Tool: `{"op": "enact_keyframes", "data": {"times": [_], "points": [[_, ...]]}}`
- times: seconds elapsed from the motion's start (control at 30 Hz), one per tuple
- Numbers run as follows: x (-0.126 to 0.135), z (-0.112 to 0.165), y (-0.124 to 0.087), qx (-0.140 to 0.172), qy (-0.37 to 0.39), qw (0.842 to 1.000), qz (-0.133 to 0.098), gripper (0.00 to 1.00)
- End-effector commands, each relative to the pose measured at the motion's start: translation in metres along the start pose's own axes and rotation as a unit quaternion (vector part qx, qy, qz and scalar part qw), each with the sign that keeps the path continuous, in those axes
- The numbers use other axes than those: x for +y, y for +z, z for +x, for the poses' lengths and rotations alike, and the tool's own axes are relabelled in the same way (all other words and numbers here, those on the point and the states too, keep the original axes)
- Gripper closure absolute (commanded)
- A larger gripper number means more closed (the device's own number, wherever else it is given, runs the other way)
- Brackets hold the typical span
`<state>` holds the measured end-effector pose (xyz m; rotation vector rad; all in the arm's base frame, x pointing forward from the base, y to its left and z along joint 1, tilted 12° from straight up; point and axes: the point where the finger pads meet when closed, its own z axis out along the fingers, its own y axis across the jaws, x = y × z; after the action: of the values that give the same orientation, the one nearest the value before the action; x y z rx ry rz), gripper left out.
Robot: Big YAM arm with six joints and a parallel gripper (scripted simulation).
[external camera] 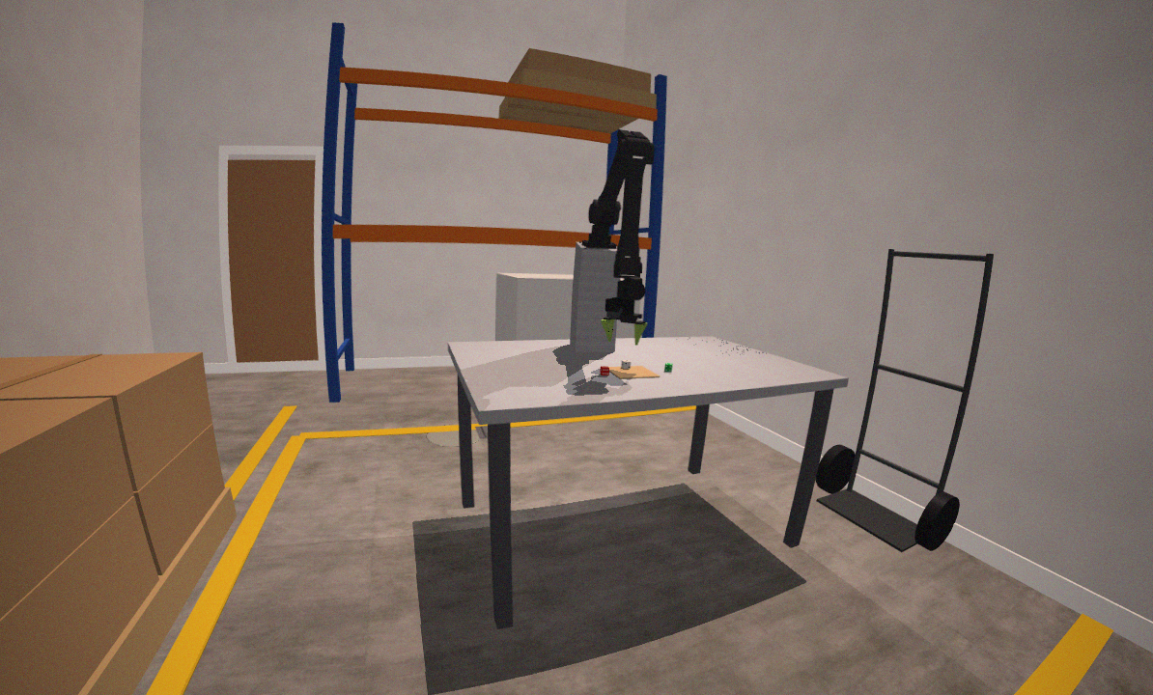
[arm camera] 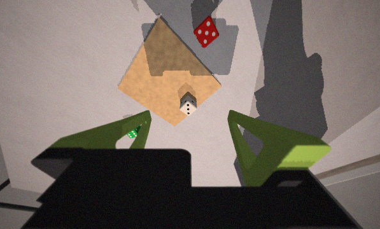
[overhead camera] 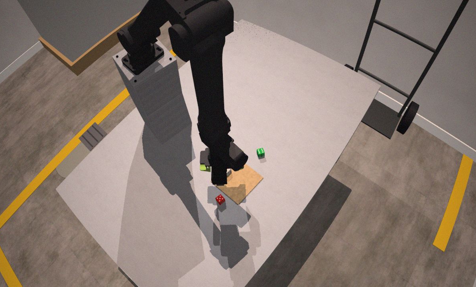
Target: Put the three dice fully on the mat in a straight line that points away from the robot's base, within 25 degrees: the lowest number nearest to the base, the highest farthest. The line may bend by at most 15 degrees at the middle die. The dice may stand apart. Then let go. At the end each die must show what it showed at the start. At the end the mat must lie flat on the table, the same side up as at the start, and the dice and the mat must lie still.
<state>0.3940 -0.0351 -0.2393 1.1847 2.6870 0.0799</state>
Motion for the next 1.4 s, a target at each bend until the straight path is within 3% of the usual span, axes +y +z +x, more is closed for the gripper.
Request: {"op": "enact_keyframes", "data": {"times": [0.0, 0.13, 0.4, 0.5, 0.53, 0.63, 0.77, 0.8, 0.93, 1.03, 1.1, 1.37], "points": [[-0.007, -0.002, 0.005, 0.008, -0.095, 0.995, 0.006, 0.0], [-0.007, -0.006, 0.005, 0.008, -0.148, 0.989, 0.005, 0.0], [-0.009, -0.017, 0.007, 0.009, -0.293, 0.956, 0.003, 0.0], [-0.009, -0.018, 0.007, 0.009, -0.305, 0.952, 0.003, 0.0], [-0.01, -0.021, 0.007, 0.009, -0.345, 0.939, 0.003, 0.0], [-0.01, -0.024, 0.008, 0.009, -0.383, 0.924, 0.002, 0.0], [-0.012, -0.031, 0.008, 0.009, -0.455, 0.89, 0.001, 0.0], [-0.012, -0.031, 0.008, 0.009, -0.458, 0.889, 0.001, 0.0], [-0.013, -0.037, 0.009, 0.009, -0.528, 0.849, 0.0, 0.0], [-0.013, -0.037, 0.009, 0.009, -0.529, 0.849, 0.0, 0.0], [-0.014, -0.042, 0.009, 0.009, -0.584, 0.811, -0.001, 0.0], [-0.017, -0.053, 0.01, 0.009, -0.691, 0.723, -0.002, 0.0]]}}
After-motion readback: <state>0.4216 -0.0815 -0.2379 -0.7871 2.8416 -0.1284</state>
